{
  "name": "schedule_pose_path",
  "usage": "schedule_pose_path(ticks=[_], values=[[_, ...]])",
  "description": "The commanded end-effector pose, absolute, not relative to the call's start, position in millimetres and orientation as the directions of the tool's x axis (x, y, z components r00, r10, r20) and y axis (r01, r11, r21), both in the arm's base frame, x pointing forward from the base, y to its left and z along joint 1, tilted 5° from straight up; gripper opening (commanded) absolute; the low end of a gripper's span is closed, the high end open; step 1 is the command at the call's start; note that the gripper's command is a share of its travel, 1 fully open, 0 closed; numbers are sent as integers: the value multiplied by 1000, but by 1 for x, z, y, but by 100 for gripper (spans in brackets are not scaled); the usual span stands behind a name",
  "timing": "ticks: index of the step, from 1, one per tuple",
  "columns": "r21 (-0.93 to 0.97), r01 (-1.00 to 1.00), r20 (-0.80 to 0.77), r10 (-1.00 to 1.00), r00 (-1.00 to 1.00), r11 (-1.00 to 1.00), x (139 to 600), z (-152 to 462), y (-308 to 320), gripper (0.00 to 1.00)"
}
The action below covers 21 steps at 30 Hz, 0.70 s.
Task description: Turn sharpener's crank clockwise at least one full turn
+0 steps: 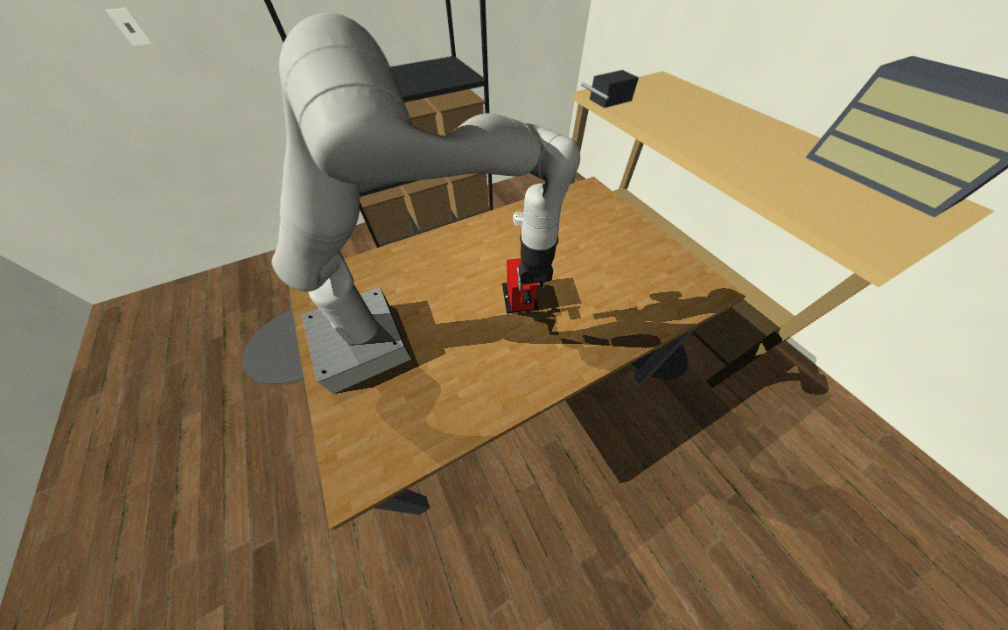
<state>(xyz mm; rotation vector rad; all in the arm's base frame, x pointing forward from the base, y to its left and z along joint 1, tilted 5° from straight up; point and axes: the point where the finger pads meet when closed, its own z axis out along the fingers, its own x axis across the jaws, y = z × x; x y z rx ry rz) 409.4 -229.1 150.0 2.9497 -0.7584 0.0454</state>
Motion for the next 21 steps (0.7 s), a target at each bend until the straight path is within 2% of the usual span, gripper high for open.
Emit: schedule_pose_path(ticks=[1, 19, 20, 21], values=[[74, -493, 55, -490, 870, -867, 409, 152, -226, 100], [60, -503, 55, -501, 864, -862, 410, 151, -223, 100], [60, -503, 55, -501, 864, -862, 410, 151, -223, 0], [60, -503, 55, -501, 864, -862, 410, 151, -223, 0]])
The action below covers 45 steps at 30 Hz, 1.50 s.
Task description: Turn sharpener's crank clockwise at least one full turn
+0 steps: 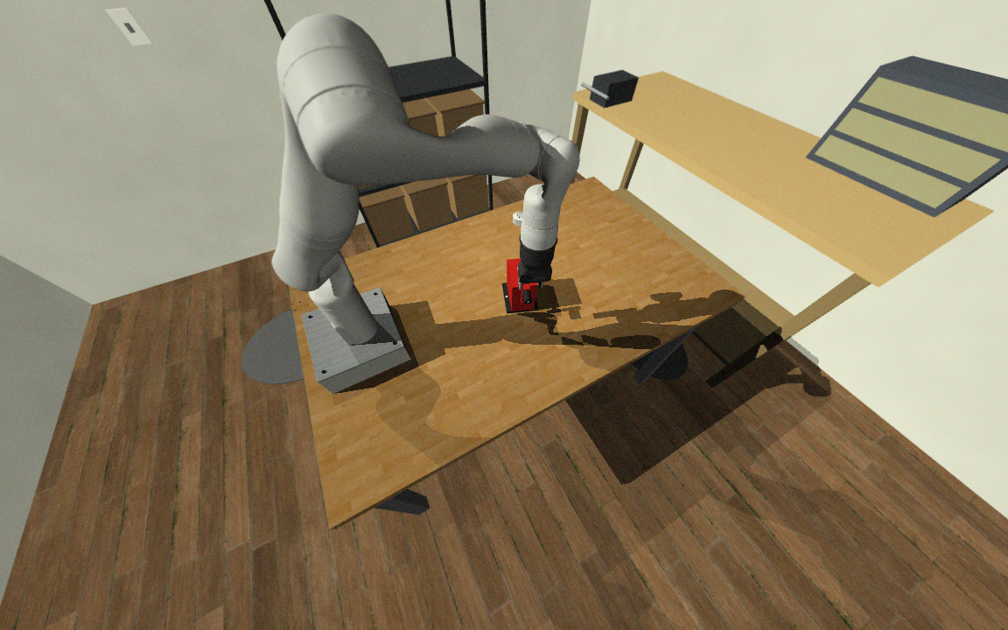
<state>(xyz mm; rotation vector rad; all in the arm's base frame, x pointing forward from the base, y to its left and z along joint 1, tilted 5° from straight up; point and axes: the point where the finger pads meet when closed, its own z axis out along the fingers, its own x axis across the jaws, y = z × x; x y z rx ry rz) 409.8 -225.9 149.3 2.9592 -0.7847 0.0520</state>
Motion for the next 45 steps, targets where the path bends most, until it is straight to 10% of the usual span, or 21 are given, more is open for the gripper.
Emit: schedule_pose_path(ticks=[1, 43, 44, 45], values=[[60, -503, 55, -501, 864, -862, 410, 151, -223, 0], [60, -503, 55, -501, 864, -862, 410, 151, -223, 0], [60, -503, 55, -501, 864, -862, 410, 151, -223, 97], [60, -503, 55, -501, 864, -862, 410, 151, -223, 97]])
